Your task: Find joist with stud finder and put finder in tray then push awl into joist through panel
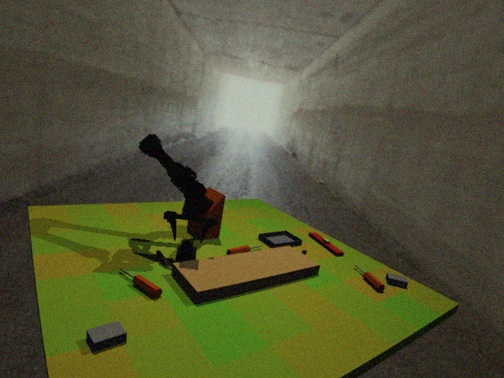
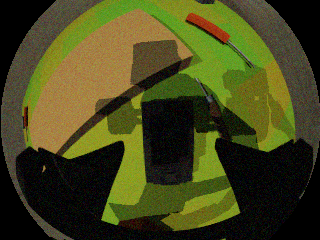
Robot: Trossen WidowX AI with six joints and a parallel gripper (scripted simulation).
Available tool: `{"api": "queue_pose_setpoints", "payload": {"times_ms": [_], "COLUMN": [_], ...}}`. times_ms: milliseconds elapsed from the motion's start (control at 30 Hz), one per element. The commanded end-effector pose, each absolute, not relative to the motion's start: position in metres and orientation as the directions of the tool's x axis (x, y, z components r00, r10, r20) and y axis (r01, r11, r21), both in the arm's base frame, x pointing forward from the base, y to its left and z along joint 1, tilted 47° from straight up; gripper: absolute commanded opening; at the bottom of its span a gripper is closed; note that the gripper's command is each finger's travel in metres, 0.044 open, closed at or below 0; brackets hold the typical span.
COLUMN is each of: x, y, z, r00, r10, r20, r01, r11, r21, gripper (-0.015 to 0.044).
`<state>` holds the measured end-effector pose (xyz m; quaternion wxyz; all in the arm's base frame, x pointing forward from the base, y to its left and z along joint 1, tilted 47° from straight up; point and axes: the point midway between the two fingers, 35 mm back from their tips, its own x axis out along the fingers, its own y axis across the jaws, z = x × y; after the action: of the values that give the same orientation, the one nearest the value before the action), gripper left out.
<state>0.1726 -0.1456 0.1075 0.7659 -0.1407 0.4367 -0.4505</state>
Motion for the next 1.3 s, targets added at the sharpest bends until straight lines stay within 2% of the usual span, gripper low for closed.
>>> {"api": "queue_pose_setpoints", "payload": {"times_ms": [0,900,1000,1267], "x": [0.173,0.17,0.17,0.17], "y": [-0.149,-0.179,-0.179,-0.179], "z": [0.102,0.076,0.076,0.076], "r00": [0.211,0.213,0.213,0.213], "r10": [-0.809,-0.813,-0.813,-0.813], "r20": [-0.548,-0.541,-0.541,-0.541], "r01": [0.56,0.56,0.56,0.56], "r11": [0.56,0.556,0.556,0.556], "r21": [-0.61,-0.615,-0.615,-0.615], "gripper": [0.044,0.044,0.0361,0.0308]}}
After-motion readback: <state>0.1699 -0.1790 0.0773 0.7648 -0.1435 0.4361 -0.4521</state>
